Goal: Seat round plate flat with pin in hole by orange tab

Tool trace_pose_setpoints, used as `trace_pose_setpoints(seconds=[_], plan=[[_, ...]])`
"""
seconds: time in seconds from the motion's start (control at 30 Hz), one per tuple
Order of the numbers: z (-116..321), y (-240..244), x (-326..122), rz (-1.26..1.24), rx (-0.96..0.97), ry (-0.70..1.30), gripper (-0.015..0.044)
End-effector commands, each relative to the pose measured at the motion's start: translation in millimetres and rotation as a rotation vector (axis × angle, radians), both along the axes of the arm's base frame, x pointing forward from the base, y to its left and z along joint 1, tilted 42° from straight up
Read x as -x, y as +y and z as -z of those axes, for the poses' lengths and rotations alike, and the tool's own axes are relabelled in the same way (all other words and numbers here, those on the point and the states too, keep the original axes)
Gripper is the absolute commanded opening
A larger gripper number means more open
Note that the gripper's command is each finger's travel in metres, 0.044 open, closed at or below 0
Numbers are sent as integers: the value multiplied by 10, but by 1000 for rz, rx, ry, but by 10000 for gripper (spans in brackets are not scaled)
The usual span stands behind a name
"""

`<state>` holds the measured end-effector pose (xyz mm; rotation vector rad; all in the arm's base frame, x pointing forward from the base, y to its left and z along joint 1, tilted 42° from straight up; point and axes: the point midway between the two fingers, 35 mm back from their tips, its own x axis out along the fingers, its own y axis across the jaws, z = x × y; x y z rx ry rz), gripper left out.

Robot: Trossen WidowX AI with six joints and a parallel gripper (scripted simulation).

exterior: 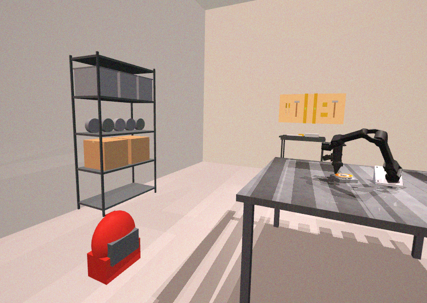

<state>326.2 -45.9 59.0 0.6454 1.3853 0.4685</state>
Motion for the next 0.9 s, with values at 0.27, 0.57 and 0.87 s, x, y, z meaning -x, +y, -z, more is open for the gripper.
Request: trace_pose_setpoints(seconds=[0.27,0.57,0.87], plan=[[74,-78,11,0,10,6,0],[118,-124,25,0,10,6,0],[148,-157,45,0,10,6,0]])
